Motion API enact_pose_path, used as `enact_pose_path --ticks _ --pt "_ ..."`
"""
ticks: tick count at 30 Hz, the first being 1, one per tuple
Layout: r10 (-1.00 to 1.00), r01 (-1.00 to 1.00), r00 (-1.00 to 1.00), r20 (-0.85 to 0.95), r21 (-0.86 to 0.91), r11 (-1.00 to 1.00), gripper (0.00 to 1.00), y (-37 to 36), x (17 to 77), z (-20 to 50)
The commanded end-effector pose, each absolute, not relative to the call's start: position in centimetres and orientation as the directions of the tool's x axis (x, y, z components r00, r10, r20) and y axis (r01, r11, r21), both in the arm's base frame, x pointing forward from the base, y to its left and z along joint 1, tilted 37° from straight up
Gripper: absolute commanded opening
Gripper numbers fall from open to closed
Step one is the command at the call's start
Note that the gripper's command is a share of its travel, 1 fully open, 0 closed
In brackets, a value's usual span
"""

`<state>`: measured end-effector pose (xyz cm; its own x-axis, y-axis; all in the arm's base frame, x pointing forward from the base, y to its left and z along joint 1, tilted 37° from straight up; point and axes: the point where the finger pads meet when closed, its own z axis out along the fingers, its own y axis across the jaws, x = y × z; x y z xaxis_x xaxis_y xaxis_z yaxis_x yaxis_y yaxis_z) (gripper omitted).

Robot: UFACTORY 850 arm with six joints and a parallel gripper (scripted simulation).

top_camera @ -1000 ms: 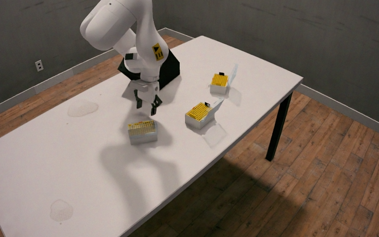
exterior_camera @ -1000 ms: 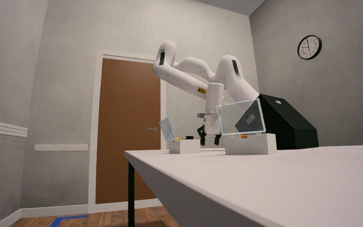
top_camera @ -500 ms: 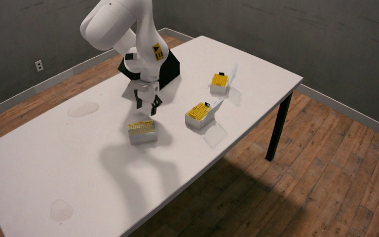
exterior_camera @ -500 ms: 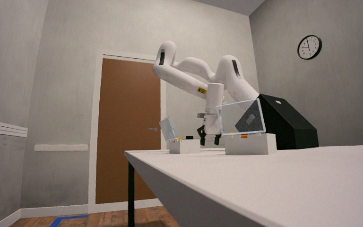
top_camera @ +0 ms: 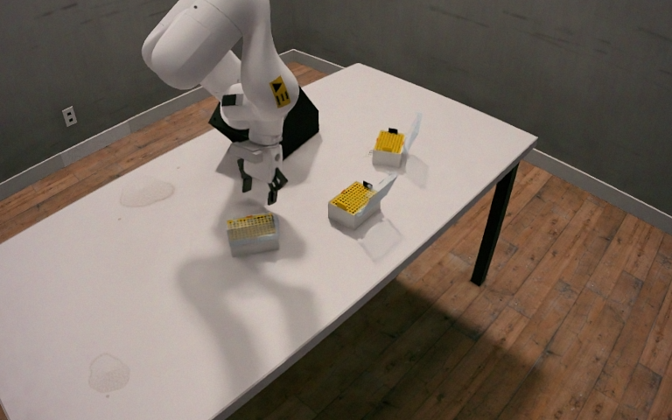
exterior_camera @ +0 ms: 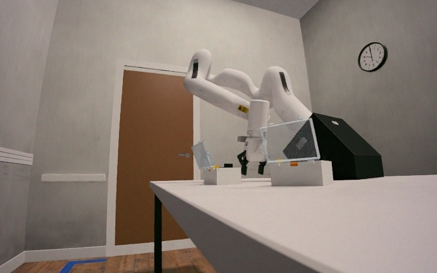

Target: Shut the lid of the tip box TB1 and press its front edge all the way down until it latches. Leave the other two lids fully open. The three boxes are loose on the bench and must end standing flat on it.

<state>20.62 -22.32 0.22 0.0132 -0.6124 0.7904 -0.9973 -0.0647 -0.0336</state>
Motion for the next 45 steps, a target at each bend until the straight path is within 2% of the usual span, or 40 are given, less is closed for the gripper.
enact_pose_path --ticks 1,33,45 --pt "-0.612 -0.997 0.013 0.790 -0.034 -0.065 1.00 -22.3 20.6 0.2" --pt "-0.613 -0.997 0.013 0.790 -0.034 -0.065 1.00 -13.9 19.7 11.4" --pt "-0.613 -0.997 0.013 0.790 -0.034 -0.065 1.00 -13.3 19.7 12.1"
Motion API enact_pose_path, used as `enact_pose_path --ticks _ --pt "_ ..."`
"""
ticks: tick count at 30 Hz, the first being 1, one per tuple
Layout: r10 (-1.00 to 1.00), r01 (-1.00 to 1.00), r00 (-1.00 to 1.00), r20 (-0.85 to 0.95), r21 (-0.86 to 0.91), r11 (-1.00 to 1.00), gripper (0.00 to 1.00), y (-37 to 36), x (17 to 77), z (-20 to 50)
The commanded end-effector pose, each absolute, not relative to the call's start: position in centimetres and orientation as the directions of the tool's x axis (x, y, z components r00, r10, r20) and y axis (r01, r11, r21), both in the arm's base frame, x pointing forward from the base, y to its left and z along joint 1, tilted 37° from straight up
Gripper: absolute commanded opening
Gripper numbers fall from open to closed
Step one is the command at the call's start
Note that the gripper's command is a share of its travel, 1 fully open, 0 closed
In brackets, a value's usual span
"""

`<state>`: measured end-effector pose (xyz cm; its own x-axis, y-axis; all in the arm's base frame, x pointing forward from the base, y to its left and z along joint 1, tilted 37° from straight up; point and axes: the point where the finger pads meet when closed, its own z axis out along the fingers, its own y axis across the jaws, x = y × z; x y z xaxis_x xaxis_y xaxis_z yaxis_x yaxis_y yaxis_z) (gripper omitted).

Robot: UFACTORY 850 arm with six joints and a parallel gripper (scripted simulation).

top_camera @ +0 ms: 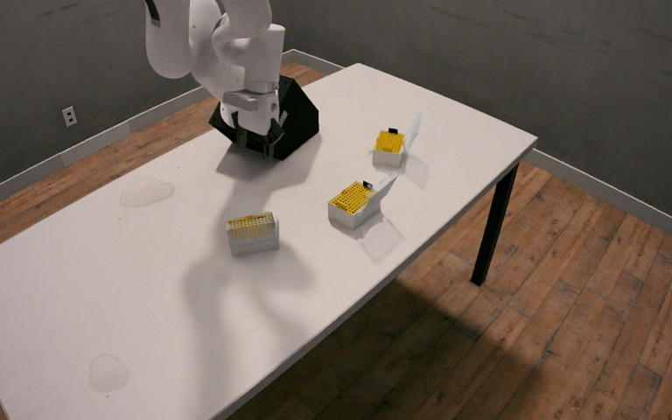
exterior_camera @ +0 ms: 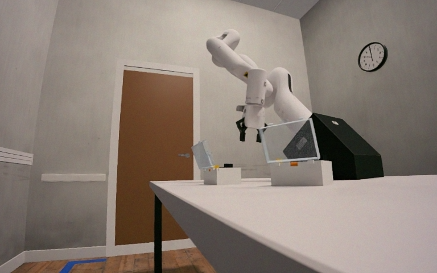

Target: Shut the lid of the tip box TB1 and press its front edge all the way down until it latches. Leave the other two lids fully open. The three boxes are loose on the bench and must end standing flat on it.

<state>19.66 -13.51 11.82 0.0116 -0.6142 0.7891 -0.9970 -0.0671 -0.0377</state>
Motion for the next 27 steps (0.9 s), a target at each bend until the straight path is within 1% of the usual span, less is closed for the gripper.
enact_pose_path --ticks 1,2,5,7,15,27 --pt "-0.613 -0.997 0.013 0.790 -0.034 -0.065 1.00 -13.3 19.7 12.1" --pt "-0.613 -0.997 0.013 0.790 -0.034 -0.065 1.00 -13.3 19.7 12.1" --pt "-0.602 -0.989 0.109 0.791 0.026 -0.144 1.00 -12.3 20.6 11.4" --pt "-0.602 -0.989 0.109 0.791 0.026 -0.144 1.00 -12.3 20.6 11.4" --pt "-0.540 -0.920 0.355 0.764 0.184 -0.345 1.00 -9.7 22.9 9.6" --pt "-0.540 -0.920 0.355 0.764 0.184 -0.345 1.00 -6.8 25.5 7.6"
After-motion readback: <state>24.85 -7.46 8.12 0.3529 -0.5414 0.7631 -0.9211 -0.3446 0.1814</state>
